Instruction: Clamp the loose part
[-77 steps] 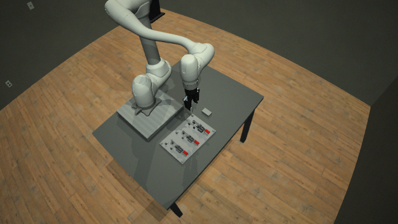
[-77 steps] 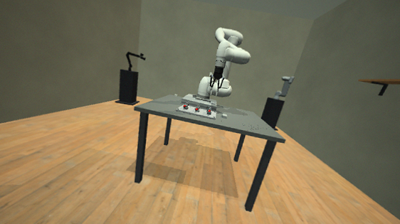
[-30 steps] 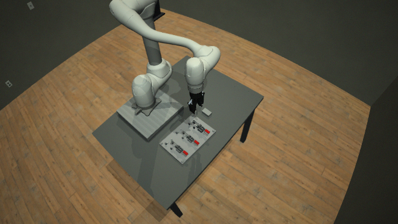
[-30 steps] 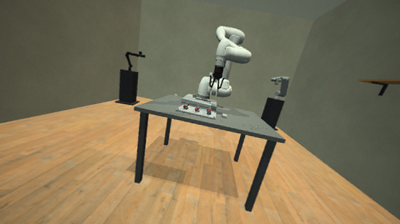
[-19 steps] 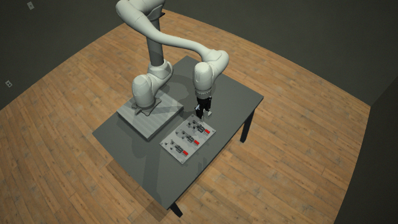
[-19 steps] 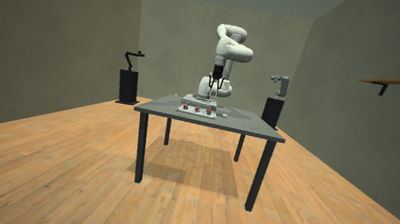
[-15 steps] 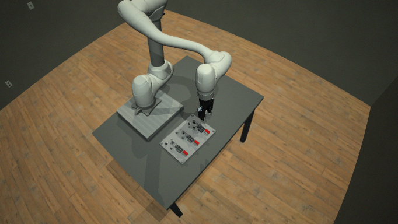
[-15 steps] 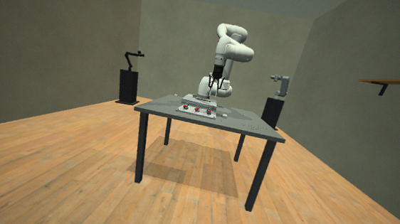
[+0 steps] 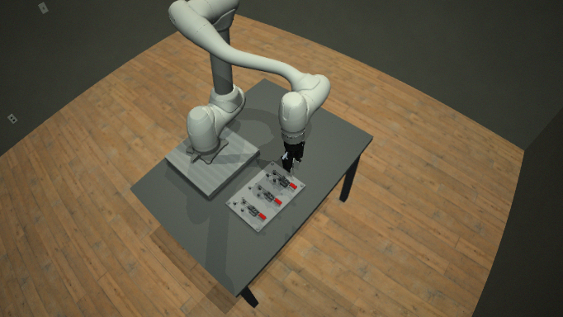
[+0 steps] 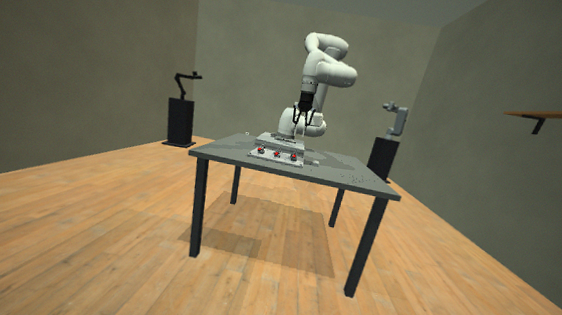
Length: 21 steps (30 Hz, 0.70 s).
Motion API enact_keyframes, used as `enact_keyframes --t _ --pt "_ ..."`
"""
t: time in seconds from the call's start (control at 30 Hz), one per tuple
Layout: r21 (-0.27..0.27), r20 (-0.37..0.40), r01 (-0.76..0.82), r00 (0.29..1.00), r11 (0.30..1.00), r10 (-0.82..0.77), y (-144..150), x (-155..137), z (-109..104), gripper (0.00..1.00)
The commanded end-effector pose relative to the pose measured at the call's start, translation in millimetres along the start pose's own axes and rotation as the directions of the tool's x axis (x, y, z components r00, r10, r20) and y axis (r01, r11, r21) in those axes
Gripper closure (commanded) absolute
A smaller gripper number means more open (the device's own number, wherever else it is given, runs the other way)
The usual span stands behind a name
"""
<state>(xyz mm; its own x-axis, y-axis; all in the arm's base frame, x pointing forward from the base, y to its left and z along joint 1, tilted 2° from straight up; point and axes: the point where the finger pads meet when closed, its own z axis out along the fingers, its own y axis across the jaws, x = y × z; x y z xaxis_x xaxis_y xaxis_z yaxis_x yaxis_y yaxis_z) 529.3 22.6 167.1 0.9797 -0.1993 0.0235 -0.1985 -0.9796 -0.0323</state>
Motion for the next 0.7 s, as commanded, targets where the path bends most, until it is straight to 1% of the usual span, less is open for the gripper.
enact_keyframes --t 0.0,0.13,0.27,0.33,0.67 --pt "0.000 0.000 0.000 1.000 1.000 0.000 0 0 3 0.65" --pt "0.000 0.000 0.000 1.000 1.000 0.000 0 0 12 0.65" --pt "0.000 0.000 0.000 1.000 1.000 0.000 0 0 26 0.65" --pt "0.000 0.000 0.000 1.000 1.000 0.000 0 0 26 0.65" --pt "0.000 0.000 0.000 1.000 1.000 0.000 0 0 69 0.65"
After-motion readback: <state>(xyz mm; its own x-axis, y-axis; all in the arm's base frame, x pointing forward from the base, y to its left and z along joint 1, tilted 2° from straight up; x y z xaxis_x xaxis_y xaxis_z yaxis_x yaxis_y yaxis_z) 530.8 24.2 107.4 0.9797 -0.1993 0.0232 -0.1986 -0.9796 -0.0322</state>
